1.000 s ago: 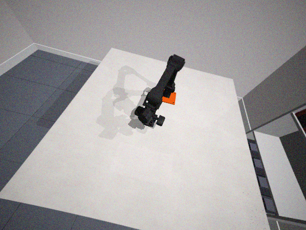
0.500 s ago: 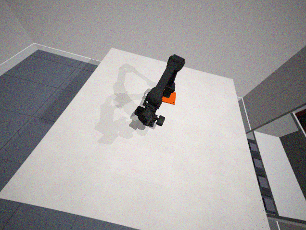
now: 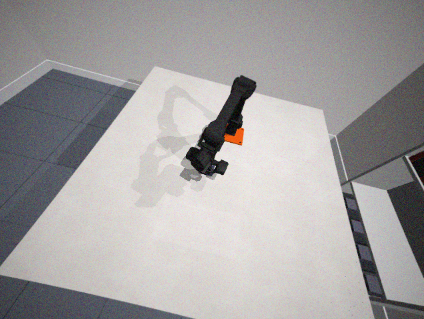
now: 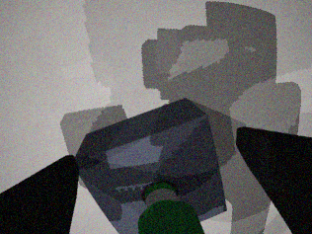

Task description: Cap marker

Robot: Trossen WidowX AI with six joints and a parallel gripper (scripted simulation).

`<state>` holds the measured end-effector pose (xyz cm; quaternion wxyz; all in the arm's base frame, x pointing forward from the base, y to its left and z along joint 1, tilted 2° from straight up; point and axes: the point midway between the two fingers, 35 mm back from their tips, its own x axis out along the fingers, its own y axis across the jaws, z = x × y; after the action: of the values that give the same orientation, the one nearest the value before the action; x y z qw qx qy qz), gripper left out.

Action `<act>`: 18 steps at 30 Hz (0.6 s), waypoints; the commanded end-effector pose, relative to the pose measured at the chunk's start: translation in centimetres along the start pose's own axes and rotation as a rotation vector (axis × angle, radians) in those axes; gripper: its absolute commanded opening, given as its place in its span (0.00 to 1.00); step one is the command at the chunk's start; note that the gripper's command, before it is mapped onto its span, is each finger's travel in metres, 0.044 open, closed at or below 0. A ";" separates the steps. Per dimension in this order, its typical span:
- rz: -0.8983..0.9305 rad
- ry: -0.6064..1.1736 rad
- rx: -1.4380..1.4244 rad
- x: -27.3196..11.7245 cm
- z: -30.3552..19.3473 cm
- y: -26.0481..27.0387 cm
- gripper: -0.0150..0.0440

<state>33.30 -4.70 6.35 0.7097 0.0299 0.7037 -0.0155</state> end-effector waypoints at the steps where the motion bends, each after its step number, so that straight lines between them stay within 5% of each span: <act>1: 0.004 0.000 -0.003 -0.9 0.1 0.2 1.00; 5: -0.002 0.000 0.000 -6.5 0.1 -0.1 1.00; 9: -0.004 0.000 0.000 -7.5 0.0 -0.1 1.00; 18: 0.005 0.001 -0.205 -10.0 -2.8 0.1 0.60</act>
<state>30.86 -4.74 16.27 0.7114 -0.0348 0.7002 0.0488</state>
